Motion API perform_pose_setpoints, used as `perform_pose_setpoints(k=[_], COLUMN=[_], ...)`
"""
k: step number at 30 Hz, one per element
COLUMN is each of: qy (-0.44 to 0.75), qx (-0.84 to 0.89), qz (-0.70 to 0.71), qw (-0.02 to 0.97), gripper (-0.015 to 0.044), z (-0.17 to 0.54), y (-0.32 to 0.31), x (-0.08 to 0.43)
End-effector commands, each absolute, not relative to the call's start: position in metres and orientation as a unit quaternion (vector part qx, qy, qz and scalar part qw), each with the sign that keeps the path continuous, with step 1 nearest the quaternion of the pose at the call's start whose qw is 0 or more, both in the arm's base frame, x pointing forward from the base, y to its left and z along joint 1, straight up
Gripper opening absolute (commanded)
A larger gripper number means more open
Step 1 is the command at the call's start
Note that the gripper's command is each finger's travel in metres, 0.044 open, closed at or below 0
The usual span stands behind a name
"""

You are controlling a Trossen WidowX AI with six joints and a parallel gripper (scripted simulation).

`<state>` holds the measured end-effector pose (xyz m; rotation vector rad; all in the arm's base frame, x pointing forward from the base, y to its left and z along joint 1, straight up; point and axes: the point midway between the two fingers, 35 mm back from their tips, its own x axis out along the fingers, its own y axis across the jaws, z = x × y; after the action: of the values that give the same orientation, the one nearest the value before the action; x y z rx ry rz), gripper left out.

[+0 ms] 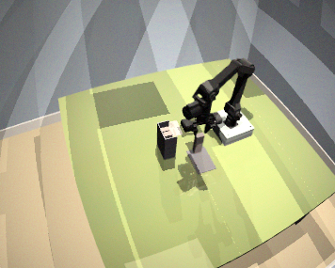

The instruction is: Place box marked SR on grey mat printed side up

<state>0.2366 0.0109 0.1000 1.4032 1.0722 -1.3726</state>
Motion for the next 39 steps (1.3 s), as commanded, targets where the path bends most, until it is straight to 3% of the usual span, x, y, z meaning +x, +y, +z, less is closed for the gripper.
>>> perform_pose_setpoints(k=[1, 10, 21, 29, 39], qy=[0.428, 0.372, 0.383, 0.383, 0.397], qx=[0.567, 0.635, 0.623, 0.624, 0.603], qz=[-0.551, -0.477, -0.489, -0.489, -0.427], qw=[0.438, 0.481, 0.475, 0.475, 0.544], gripper=[0.0237, 0.0237, 0.0237, 0.044, 0.044], z=[0.104, 0.127, 0.123, 0.147, 0.148], y=[0.011, 0.01, 0.011, 0.01, 0.01], x=[0.236, 0.227, 0.229, 0.226, 0.223])
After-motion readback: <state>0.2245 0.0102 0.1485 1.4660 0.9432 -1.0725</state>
